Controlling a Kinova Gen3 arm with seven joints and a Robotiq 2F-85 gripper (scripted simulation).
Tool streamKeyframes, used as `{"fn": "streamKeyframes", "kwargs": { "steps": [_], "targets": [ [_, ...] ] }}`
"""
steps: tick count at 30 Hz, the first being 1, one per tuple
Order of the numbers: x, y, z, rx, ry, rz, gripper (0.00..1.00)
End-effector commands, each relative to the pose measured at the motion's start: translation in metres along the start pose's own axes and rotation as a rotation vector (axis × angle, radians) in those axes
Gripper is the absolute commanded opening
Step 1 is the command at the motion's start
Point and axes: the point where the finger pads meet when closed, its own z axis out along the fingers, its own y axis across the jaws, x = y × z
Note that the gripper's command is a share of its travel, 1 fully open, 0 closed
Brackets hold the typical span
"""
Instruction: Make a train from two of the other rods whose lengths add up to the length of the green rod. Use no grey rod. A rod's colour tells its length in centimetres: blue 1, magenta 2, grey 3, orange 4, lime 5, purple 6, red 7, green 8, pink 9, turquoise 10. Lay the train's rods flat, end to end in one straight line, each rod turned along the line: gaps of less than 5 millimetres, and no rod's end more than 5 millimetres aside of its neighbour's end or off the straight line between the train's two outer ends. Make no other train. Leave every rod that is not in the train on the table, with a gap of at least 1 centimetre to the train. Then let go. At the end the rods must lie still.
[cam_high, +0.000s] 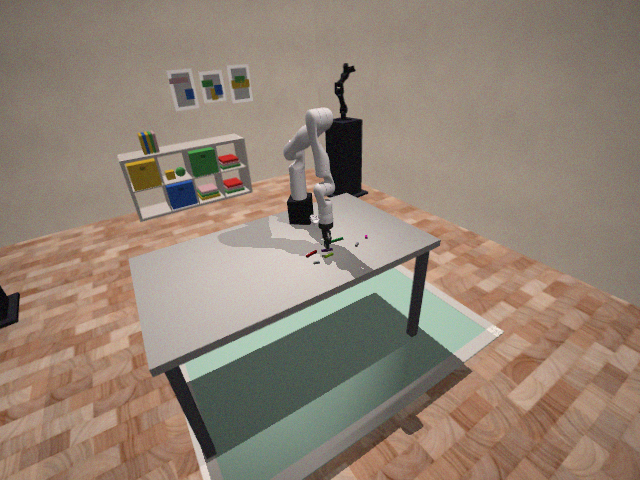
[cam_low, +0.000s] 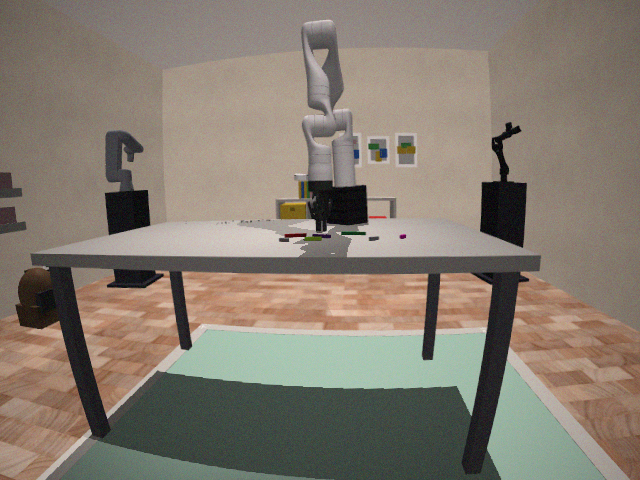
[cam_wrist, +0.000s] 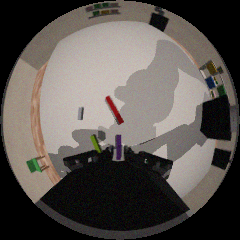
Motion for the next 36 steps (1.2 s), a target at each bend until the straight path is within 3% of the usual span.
{"fn": "streamKeyframes", "kwargs": {
  "steps": [1,36],
  "targets": [
    [0.0,-0.001,-0.001,0.001,0.0,0.0,0.24],
    [0.0,-0.001,0.016,0.001,0.0,0.0,0.24]
  ]
}}
